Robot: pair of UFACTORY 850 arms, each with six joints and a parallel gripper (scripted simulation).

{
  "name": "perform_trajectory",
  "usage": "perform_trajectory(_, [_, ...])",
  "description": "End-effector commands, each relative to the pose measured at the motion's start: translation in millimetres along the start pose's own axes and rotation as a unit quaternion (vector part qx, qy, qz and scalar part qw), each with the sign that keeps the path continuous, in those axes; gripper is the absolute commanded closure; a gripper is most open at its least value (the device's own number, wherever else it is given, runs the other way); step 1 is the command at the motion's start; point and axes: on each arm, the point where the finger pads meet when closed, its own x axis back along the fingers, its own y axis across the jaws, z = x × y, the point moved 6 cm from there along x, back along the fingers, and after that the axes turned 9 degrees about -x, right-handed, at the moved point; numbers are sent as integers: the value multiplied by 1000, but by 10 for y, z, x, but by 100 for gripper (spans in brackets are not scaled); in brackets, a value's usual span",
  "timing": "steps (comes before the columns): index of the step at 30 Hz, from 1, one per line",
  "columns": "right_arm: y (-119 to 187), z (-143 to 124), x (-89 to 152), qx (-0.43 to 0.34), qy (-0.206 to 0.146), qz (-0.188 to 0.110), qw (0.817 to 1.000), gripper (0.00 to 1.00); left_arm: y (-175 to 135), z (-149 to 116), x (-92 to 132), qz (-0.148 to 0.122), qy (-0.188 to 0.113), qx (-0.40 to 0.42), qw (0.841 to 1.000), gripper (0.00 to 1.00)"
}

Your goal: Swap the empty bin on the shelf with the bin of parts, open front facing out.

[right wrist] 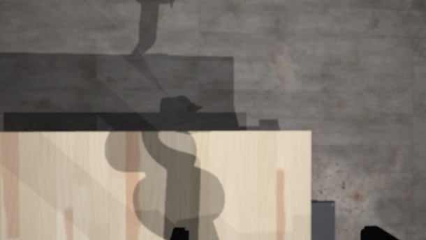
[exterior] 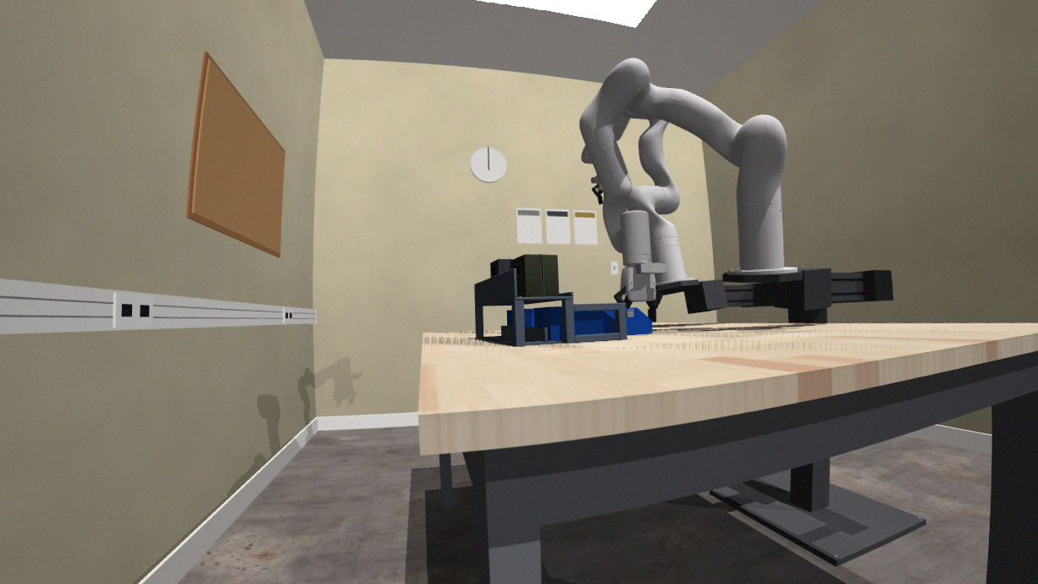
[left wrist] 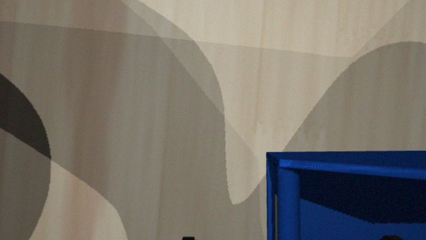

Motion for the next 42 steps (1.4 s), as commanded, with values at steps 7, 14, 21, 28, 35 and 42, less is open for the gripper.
perform_trajectory(7, [0,3,9,0,1,0,1000,0,4,-2,2,0,0,0,1000,5])
perform_trajectory(14, [0,3,9,0,1,0,1000,0,4,-2,2,0,0,0,1000,5])
perform_trajectory(21, [0,3,9,0,1,0,1000,0,4,-2,2,0,0,0,1000,5])
perform_trajectory(28, [0,3,9,0,1,0,1000,0,4,-2,3,0,0,0,1000,5])
perform_trajectory(35, [0,3,9,0,1,0,1000,0,4,-2,13,0,0,0,1000,5])
perform_trajectory(42, [0,3,9,0,1,0,1000,0,4,-2,87,0,0,0,1000,5])
